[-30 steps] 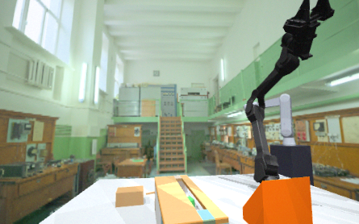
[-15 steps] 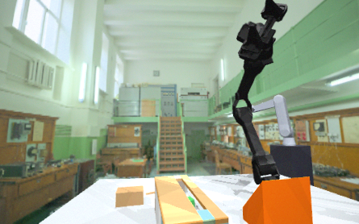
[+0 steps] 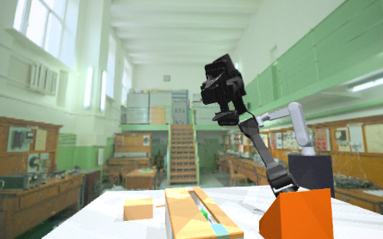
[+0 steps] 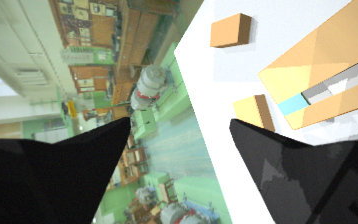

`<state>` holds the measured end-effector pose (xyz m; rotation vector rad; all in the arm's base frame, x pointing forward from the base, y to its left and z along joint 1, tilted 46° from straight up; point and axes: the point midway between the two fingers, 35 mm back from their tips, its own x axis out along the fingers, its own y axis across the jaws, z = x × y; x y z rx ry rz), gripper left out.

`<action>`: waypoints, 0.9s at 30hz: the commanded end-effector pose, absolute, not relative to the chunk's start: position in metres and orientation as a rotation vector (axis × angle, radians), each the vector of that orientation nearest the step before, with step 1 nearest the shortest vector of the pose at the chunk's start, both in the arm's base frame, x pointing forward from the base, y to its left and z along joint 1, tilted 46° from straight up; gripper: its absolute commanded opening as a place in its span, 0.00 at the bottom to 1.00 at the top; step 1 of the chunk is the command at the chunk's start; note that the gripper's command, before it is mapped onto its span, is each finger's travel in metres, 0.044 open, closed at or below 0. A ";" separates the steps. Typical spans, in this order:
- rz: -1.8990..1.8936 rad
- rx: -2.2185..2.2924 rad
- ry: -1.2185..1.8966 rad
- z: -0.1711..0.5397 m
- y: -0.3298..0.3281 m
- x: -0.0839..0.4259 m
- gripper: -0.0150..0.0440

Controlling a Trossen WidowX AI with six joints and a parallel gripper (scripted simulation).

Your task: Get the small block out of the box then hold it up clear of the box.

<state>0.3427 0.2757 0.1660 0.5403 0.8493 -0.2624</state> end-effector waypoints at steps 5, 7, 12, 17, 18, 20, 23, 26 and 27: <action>-0.806 0.720 0.902 0.131 0.136 0.343 0.93; -0.945 0.765 0.900 0.126 0.104 0.335 0.93; -1.308 0.872 0.870 0.117 0.032 0.302 0.93; -1.482 0.916 0.843 0.115 0.002 0.281 0.93; -1.482 0.916 0.843 0.115 0.002 0.281 0.93; -1.482 0.916 0.843 0.115 0.002 0.281 0.93; -1.482 0.916 0.843 0.115 0.002 0.281 0.93; -1.482 0.916 0.843 0.114 0.002 0.281 0.93; -1.482 0.917 0.843 0.114 0.001 0.281 0.93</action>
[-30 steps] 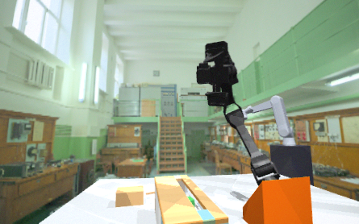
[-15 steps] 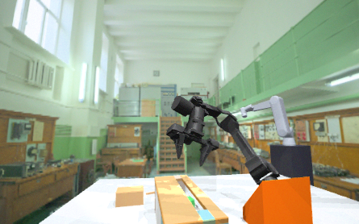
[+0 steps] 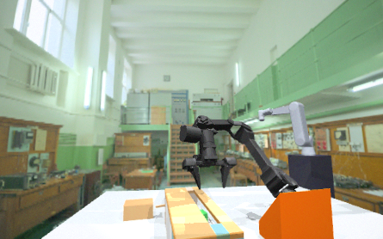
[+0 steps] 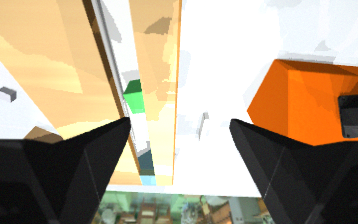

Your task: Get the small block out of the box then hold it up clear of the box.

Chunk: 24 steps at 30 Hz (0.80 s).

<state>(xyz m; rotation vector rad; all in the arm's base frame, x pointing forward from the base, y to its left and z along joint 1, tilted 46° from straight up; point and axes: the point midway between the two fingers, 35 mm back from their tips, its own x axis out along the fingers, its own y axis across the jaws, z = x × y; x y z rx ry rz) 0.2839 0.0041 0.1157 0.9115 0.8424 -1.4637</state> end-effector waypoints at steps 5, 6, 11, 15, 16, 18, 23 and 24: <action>-1.481 0.917 0.843 0.109 -0.004 0.282 0.93; -1.481 0.917 0.843 0.108 -0.006 0.282 0.93; -1.481 0.918 0.843 0.103 -0.012 0.282 0.93; -1.481 0.918 0.843 0.099 -0.017 0.282 0.93; -1.481 0.918 0.843 0.098 -0.018 0.282 0.93; -1.481 0.918 0.843 0.096 -0.021 0.282 0.93; -1.480 0.918 0.843 0.091 -0.027 0.281 0.93; -1.480 0.918 0.843 0.090 -0.029 0.281 0.93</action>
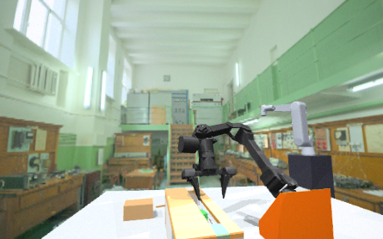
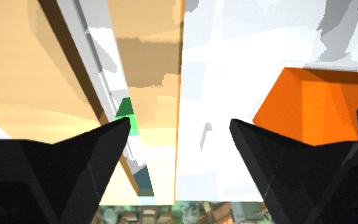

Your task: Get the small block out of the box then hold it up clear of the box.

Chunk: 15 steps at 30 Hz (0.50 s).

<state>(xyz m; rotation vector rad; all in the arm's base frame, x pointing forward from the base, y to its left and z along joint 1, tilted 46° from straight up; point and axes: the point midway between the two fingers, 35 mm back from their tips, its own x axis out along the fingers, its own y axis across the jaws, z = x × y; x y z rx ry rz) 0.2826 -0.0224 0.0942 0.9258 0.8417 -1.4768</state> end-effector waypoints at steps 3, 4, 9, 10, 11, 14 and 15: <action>-1.480 0.918 0.842 0.087 -0.032 0.281 0.93; -1.481 0.918 0.842 0.086 -0.034 0.281 0.93; -1.481 0.917 0.842 0.081 -0.040 0.280 0.93; -1.481 0.917 0.842 0.080 -0.041 0.280 0.93; -1.481 0.917 0.841 0.079 -0.042 0.280 0.93; -1.481 0.917 0.841 0.076 -0.046 0.279 0.93; -1.481 0.917 0.841 0.075 -0.048 0.279 0.93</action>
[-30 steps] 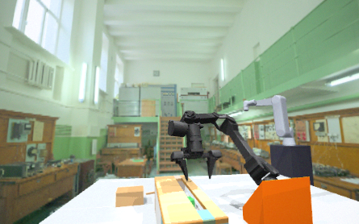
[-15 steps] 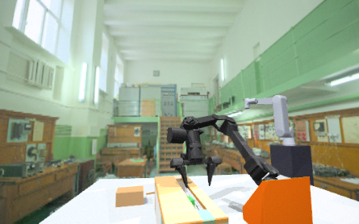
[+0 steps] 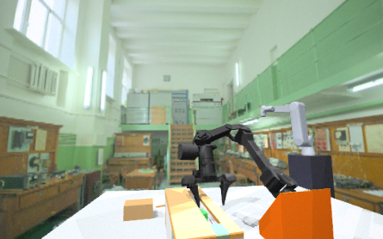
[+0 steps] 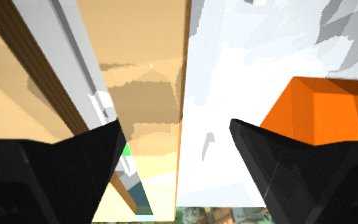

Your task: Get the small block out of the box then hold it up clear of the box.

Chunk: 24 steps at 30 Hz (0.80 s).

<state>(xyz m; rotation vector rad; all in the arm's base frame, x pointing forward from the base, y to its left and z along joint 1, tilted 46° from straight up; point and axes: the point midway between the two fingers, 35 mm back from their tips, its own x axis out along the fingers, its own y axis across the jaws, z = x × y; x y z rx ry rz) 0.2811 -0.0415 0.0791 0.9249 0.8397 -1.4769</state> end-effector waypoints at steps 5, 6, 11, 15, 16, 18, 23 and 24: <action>-1.482 0.916 0.840 0.070 -0.054 0.278 0.93; -1.482 0.916 0.840 0.069 -0.055 0.278 0.93; -1.478 0.923 0.838 0.069 -0.054 0.279 0.93; -1.479 0.923 0.838 0.067 -0.052 0.279 0.93; -1.479 0.923 0.838 0.065 -0.050 0.279 0.93; -1.479 0.923 0.839 0.060 -0.046 0.279 0.93; -1.479 0.924 0.839 0.052 -0.038 0.280 0.93; -1.479 0.924 0.839 0.050 -0.037 0.280 0.93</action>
